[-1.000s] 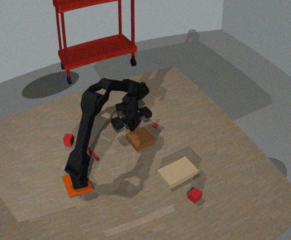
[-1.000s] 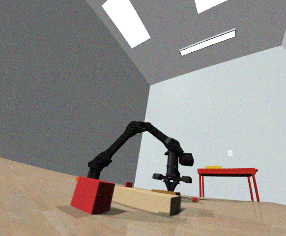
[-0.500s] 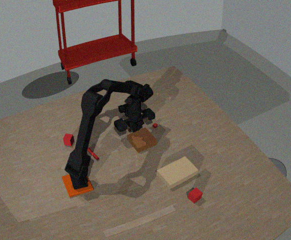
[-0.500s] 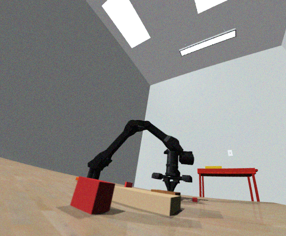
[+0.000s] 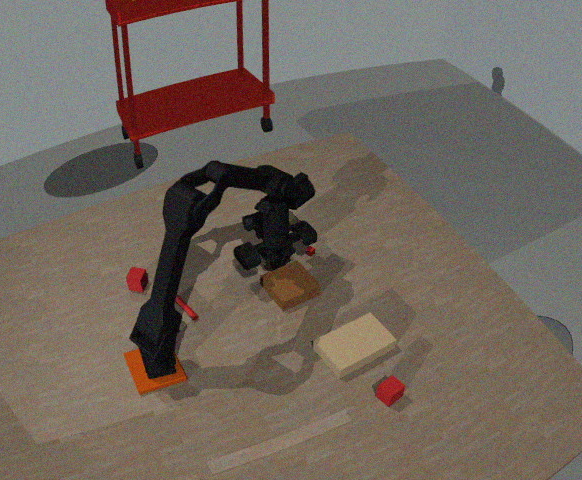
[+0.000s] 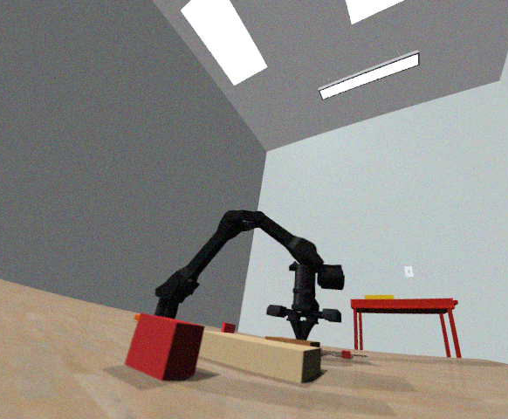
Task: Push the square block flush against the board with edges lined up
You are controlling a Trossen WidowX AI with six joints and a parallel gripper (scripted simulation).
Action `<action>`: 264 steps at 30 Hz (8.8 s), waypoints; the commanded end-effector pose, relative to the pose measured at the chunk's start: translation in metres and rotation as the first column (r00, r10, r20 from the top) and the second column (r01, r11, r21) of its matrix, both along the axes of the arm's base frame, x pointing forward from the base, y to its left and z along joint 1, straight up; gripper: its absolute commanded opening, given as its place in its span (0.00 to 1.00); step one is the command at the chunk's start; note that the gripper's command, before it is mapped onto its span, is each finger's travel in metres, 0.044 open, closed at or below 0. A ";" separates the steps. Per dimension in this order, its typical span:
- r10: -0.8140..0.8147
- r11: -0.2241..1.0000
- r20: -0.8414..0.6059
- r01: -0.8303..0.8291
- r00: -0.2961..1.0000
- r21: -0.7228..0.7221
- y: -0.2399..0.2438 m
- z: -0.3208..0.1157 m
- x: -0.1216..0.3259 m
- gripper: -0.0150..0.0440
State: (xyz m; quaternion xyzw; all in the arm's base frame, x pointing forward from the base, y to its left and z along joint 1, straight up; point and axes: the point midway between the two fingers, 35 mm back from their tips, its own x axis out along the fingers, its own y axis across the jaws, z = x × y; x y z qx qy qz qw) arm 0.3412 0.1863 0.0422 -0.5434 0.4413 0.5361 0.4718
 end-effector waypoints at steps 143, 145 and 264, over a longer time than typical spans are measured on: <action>-0.001 1.000 0.006 0.001 1.000 -0.016 -0.120 -0.001 0.027 0.25; -0.001 1.000 0.006 0.001 1.000 -0.017 -0.123 -0.001 0.027 0.25; -0.977 0.212 -0.029 0.977 0.212 0.022 -0.191 0.004 0.097 0.25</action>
